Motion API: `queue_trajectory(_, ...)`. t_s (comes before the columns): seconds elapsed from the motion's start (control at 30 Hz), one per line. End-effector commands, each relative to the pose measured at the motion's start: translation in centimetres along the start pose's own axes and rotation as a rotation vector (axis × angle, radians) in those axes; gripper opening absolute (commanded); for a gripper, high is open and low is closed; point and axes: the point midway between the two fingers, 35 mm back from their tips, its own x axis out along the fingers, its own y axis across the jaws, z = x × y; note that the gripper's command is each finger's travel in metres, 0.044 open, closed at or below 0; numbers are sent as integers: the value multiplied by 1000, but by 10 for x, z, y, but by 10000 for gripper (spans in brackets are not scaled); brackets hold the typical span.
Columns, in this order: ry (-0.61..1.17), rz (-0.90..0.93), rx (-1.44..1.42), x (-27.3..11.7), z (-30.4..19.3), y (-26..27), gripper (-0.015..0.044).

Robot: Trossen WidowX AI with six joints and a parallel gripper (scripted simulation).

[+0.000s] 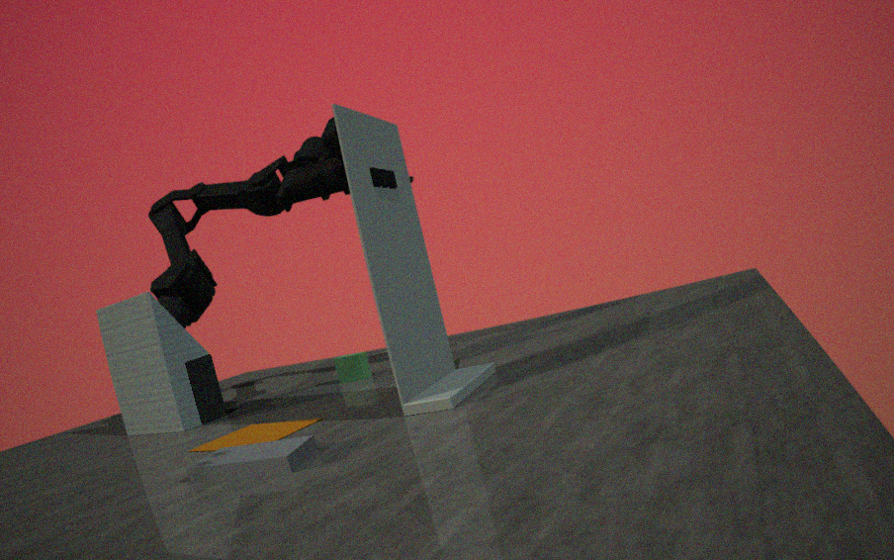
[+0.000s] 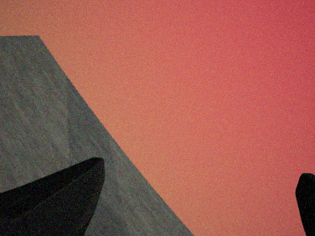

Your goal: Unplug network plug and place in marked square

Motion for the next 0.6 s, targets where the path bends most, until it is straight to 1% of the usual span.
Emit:
queue_trajectory(0.0,1,-1,-2,1,-1,0,374)
queue_trajectory(0.27,25,-29,-95,22,-32,-15,164)
queue_trajectory(0.3,29,-32,-108,24,-37,-18,156)
queue_trajectory(0.57,59,-60,-207,39,-74,-37,156)
